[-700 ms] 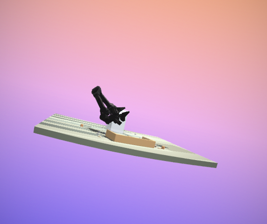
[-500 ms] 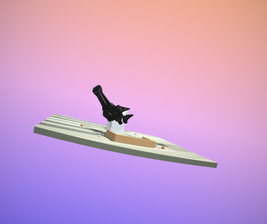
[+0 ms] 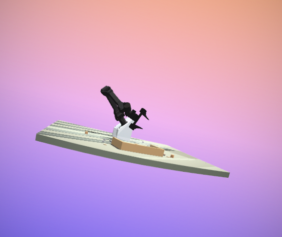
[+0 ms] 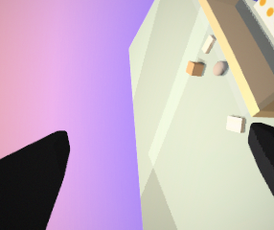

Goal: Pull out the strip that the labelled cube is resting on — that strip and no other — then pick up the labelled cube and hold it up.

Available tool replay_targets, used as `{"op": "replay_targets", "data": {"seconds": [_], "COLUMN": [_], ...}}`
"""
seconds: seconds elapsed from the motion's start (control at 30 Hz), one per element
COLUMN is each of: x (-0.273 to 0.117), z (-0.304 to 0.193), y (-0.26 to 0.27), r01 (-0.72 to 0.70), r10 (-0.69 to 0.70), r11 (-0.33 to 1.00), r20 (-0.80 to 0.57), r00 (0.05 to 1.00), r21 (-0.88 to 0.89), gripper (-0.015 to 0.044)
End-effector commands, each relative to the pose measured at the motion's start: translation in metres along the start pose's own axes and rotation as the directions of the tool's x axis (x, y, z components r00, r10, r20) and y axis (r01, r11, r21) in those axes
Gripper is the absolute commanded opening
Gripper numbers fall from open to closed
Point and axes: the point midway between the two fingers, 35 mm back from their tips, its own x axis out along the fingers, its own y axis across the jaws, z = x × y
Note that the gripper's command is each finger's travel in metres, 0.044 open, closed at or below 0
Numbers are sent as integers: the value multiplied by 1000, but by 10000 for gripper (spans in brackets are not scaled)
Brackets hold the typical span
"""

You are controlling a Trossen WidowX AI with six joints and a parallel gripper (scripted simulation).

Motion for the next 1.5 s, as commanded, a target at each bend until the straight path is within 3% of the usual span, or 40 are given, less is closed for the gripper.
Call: {"op": "replay_targets", "data": {"seconds": [0.0, 0.13, 0.2, 0.93, 1.2, 1.47], "x": [-38, -78, -86, -86, -56, -43], "z": [0, 1, 1, 1, 33, 72], "y": [-5, -7, -7, -7, -24, -73], "r01": [431, 653, 682, 682, 646, 603], "r10": [-334, -480, -500, -500, -608, -808], "r11": [756, 428, 364, 364, 354, 311], "r20": [275, 456, 484, 484, 359, 130], "r00": [901, 750, 718, 718, 708, 575], "r21": [-493, -625, -634, -634, -676, -734], "gripper": [400, 400, 400, 400, 190, 0]}}
